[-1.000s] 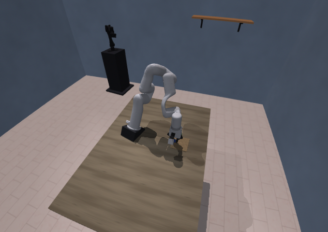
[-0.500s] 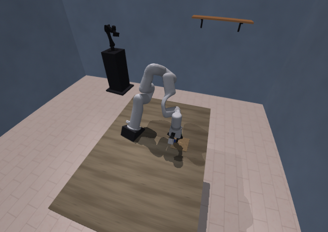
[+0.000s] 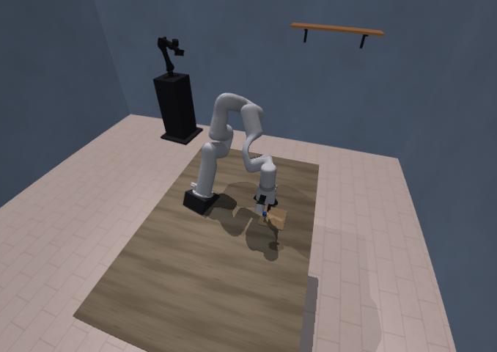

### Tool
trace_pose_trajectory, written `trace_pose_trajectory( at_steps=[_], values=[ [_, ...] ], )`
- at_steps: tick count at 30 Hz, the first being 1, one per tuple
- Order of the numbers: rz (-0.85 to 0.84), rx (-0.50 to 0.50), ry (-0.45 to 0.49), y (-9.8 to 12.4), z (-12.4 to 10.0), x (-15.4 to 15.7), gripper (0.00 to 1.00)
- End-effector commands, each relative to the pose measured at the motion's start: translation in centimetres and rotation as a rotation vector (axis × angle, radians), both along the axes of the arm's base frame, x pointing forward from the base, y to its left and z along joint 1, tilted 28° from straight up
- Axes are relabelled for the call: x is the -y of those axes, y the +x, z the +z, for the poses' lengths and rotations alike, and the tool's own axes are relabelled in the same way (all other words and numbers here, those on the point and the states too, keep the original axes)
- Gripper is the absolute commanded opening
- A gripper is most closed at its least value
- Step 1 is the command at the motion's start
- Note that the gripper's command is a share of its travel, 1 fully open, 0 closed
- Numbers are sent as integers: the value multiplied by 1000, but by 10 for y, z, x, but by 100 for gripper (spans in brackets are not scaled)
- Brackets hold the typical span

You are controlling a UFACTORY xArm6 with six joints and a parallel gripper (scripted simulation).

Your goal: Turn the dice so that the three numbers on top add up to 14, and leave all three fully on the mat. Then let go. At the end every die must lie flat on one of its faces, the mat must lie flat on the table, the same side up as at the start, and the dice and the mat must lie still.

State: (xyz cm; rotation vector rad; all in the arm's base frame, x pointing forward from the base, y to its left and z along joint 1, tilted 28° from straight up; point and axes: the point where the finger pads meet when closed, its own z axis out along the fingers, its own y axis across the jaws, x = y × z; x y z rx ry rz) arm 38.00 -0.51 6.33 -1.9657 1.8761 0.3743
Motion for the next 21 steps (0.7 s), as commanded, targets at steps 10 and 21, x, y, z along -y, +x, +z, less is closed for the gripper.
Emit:
trace_pose_trajectory(
  at_steps=[10, 21],
  values=[
    [1, 1, 1, -3, 38, 19, 36],
    [1, 1, 1, -3, 38, 19, 100]
  ],
)
